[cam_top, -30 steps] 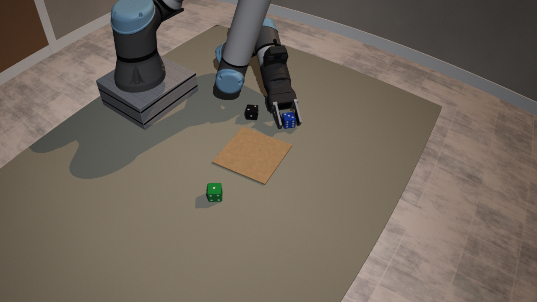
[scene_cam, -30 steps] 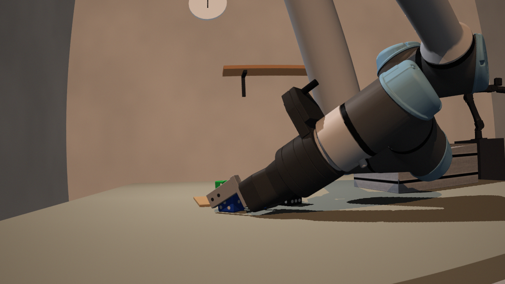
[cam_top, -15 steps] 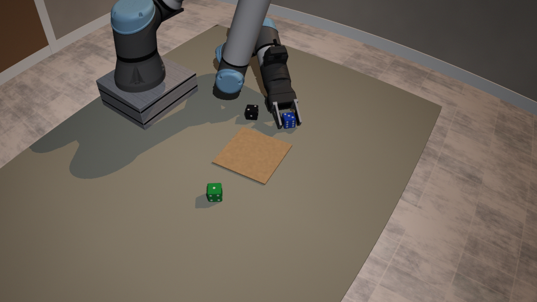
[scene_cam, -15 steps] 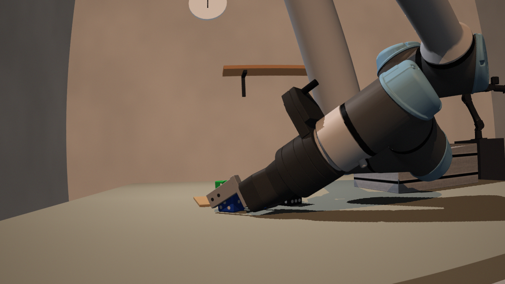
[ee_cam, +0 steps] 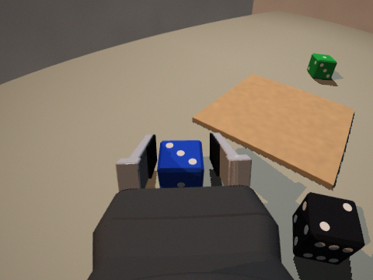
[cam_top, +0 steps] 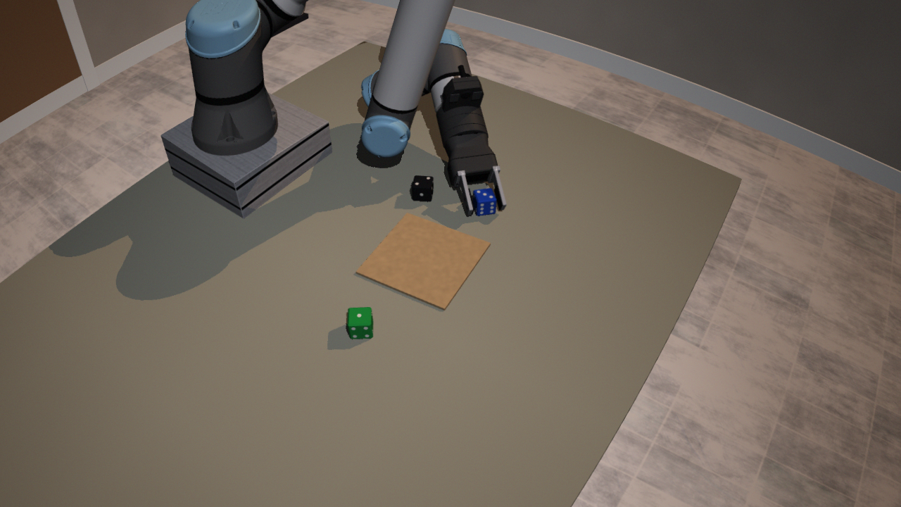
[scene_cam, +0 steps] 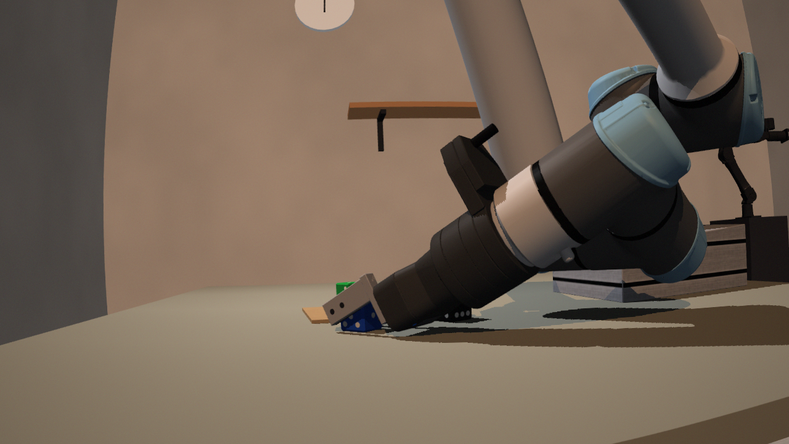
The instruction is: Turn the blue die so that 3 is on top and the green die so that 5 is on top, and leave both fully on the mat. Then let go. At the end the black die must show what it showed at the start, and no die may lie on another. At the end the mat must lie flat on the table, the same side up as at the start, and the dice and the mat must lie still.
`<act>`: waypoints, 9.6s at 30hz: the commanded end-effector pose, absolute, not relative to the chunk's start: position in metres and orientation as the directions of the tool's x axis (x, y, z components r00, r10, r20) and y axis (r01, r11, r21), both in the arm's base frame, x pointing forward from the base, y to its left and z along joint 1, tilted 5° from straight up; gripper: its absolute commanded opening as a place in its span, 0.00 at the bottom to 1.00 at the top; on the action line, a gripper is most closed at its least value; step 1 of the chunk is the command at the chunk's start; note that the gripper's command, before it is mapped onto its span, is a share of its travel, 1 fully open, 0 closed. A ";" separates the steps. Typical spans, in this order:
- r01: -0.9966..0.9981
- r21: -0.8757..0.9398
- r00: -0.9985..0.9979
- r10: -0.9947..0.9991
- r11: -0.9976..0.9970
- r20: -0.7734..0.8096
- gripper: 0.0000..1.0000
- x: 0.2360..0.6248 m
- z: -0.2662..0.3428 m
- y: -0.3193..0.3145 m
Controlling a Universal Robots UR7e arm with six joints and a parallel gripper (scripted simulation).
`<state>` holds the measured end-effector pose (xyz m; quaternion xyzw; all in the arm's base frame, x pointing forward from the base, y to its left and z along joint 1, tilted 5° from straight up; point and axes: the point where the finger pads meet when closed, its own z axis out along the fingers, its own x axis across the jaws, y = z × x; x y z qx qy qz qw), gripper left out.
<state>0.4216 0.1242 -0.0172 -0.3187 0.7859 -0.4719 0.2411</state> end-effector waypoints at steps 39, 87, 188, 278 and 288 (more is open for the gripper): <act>-0.272 -0.896 -0.681 -0.728 0.352 -0.079 0.87 0.386 0.034 0.152; -0.495 -0.681 -0.679 -0.729 0.539 -0.084 0.87 0.393 0.073 0.140; -0.731 -0.034 -0.678 -0.731 0.682 -0.079 0.87 0.406 0.066 0.127; -0.731 -0.034 -0.678 -0.731 0.682 -0.079 0.87 0.412 0.014 0.129; -0.731 -0.034 -0.678 -0.731 0.682 -0.079 0.87 0.412 0.011 0.129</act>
